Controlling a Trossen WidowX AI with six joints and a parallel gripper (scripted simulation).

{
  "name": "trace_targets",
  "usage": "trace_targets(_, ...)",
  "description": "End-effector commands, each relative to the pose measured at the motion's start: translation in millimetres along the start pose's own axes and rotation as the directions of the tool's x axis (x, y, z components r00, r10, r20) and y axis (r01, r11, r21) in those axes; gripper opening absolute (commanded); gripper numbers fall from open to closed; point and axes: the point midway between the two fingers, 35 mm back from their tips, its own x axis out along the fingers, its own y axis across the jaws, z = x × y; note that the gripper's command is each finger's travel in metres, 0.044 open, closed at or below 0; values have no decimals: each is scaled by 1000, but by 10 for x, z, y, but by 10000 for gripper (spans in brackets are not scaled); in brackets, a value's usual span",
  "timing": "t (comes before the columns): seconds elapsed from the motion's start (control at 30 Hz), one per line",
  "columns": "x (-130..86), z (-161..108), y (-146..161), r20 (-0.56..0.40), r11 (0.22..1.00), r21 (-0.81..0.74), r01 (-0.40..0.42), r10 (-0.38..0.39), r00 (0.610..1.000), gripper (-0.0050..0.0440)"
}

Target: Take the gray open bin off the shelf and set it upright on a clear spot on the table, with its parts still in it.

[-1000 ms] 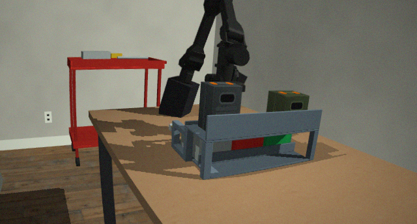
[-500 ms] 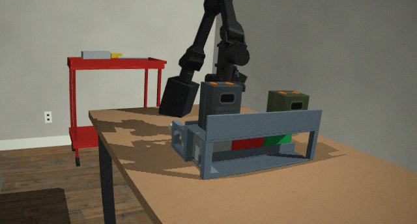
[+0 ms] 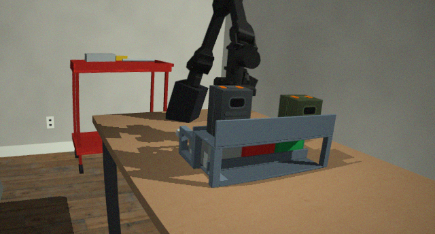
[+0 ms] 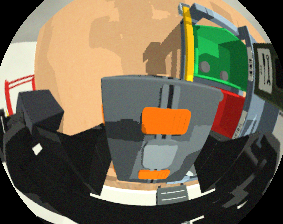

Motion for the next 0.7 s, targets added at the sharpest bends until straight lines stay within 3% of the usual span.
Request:
trace_targets(0.0,-162,19,-133,-3,998,-9,63,-63,998,0)
trace_targets(0.4,-162,19,-133,-3,998,-9,63,-63,998,0)
trace_targets(0.43,-95,11,-73,-3,999,-7,37,-37,999,0)
trace_targets(0.67,-159,18,-133,-3,998,-9,63,-63,998,0)
